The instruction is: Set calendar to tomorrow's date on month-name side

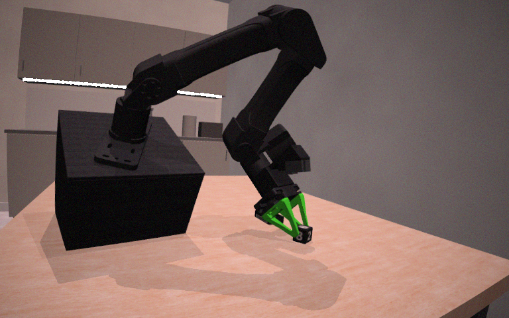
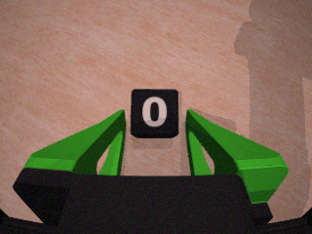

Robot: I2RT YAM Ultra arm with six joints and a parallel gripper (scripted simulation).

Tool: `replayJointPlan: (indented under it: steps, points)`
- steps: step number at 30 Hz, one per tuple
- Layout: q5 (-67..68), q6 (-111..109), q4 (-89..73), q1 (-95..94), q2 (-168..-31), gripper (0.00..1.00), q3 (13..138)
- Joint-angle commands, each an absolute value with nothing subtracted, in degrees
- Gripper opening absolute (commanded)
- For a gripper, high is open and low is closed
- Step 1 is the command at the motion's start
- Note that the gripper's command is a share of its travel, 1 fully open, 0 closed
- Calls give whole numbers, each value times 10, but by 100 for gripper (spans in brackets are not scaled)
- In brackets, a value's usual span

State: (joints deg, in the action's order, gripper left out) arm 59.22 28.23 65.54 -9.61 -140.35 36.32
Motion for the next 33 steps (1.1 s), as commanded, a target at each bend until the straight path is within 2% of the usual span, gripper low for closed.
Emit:
replayJointPlan:
  steps: [1,9,10,33]
  points:
    - [593,282,657,-98,-1401,45,364]
    - [593,282,657,-98,-1401,45,364]
    - [593,282,657,-98,-1401,26,364]
    - [593,282,657,-98,-1401,26,364]
